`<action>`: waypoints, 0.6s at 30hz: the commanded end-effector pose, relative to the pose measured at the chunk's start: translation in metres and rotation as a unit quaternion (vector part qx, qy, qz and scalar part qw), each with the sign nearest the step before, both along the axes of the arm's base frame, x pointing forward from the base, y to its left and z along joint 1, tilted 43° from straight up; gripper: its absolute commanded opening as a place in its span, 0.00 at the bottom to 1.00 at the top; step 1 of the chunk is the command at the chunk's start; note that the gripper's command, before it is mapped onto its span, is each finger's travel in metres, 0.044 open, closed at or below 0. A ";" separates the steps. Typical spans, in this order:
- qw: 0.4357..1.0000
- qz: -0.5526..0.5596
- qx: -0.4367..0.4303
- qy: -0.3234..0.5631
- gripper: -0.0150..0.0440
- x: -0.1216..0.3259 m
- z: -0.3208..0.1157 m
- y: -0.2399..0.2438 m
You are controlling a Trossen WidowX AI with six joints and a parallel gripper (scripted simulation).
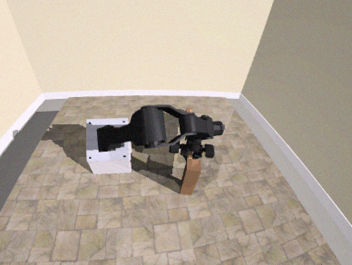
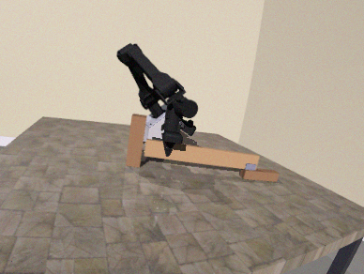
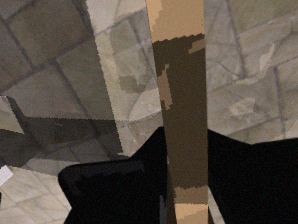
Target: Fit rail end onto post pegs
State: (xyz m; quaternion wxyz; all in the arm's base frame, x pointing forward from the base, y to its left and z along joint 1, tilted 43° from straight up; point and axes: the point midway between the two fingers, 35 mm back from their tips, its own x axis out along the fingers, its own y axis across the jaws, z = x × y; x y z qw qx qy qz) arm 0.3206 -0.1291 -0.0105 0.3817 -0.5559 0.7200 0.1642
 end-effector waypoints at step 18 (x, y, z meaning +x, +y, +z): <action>1.000 0.003 -0.001 -0.001 0.25 -0.001 0.006 -0.004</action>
